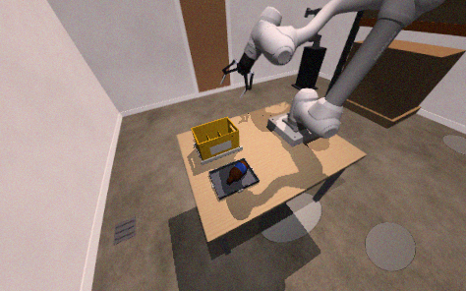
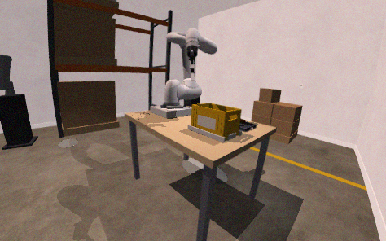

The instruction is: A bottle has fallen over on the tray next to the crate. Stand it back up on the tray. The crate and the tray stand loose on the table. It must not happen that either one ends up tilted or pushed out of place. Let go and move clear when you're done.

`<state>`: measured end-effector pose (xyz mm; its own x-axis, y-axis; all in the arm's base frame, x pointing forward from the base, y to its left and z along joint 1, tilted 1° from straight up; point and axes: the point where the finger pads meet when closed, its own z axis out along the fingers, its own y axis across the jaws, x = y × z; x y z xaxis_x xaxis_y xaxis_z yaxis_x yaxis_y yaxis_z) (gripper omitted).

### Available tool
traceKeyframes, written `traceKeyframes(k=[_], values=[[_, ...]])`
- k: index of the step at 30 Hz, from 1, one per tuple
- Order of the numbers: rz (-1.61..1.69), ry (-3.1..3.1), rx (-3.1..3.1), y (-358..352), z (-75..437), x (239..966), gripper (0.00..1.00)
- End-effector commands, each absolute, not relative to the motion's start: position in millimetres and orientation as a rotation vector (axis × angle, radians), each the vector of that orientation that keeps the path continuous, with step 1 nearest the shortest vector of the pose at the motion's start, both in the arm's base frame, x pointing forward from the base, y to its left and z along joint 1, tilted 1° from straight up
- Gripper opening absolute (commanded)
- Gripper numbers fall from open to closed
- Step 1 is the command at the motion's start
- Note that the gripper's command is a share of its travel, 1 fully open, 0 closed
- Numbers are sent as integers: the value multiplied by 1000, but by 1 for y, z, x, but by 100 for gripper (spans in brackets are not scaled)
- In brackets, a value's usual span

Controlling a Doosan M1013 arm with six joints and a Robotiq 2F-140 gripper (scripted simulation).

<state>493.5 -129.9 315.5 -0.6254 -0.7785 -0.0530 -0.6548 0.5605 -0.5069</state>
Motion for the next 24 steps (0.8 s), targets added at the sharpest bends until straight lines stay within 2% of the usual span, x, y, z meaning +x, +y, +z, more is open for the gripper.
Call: traceKeyframes(k=[1,6,17,20,21,24], values=[[-654,2526,-1188,-130,316,494,100],[-619,2541,-1174,-119,312,505,100],[-351,2681,-1064,-11,275,588,100],[-340,2688,-1060,-6,273,591,100],[-286,2725,-1035,24,261,607,100],[-245,2755,-1016,48,251,618,100]])
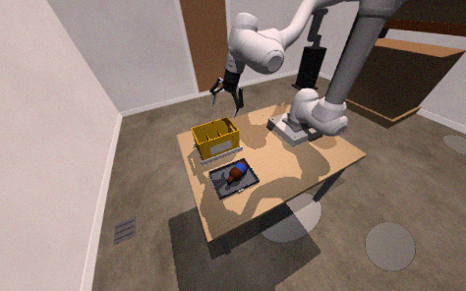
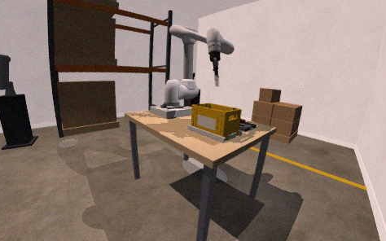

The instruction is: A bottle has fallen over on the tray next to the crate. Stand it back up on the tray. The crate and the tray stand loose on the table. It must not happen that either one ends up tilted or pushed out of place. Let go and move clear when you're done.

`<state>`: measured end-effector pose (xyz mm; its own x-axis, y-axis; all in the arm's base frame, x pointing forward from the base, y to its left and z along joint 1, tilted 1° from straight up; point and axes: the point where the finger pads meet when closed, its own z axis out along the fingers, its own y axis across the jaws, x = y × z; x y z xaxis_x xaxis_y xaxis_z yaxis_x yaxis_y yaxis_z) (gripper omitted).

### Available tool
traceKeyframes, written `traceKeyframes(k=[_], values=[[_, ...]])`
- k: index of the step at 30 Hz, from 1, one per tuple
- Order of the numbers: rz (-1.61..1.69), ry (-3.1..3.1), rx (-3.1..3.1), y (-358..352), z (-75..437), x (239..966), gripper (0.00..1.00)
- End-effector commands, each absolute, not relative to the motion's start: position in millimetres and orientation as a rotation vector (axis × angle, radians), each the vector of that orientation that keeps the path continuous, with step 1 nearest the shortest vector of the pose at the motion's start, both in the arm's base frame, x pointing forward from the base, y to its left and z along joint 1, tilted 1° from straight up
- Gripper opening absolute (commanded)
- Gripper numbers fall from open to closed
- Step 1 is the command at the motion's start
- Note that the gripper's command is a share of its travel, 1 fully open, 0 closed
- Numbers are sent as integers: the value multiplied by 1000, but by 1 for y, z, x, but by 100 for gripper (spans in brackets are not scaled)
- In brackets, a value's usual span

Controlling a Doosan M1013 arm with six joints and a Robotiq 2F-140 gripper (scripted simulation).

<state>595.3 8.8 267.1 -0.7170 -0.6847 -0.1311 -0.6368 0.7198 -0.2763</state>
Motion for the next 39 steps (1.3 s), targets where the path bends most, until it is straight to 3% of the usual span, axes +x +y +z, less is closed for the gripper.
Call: traceKeyframes(k=[1,22,30,31,39], values=[[-229,2767,-1008,58,247,622,100],[-5,3021,-862,263,154,660,100],[1,3032,-856,271,150,660,100],[1,3032,-856,271,150,660,10],[1,3032,-856,271,150,660,10]])
